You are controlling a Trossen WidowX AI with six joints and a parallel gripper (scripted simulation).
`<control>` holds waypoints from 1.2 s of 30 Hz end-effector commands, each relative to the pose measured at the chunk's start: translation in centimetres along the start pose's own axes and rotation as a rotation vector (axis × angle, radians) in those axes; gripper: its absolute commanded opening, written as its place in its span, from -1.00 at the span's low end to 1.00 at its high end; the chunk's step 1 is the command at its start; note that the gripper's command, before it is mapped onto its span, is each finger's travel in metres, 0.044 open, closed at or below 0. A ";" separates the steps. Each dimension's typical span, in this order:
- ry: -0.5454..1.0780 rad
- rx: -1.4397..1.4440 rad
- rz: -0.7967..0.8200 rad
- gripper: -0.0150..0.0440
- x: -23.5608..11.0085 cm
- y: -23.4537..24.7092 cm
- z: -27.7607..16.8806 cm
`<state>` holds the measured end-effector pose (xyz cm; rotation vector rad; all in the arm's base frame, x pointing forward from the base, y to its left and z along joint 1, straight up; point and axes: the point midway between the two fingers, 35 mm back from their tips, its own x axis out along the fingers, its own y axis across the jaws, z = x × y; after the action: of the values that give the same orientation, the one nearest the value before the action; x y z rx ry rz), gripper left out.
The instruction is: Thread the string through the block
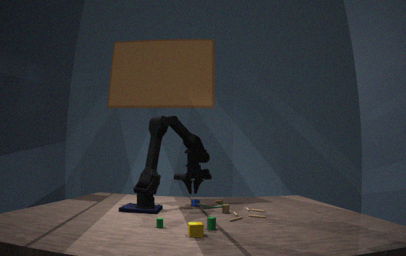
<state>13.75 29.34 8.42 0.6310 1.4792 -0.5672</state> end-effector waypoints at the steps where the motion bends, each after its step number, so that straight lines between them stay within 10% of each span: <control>1: 0.002 0.005 -0.008 -0.07 0.9 -0.2 0.0; 32: 0.002 0.005 -0.009 -0.07 4.6 -0.5 0.1; 36: -0.002 0.000 -0.005 -0.42 4.5 -0.4 0.1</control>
<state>13.64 29.10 3.92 0.6261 1.4796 -0.5723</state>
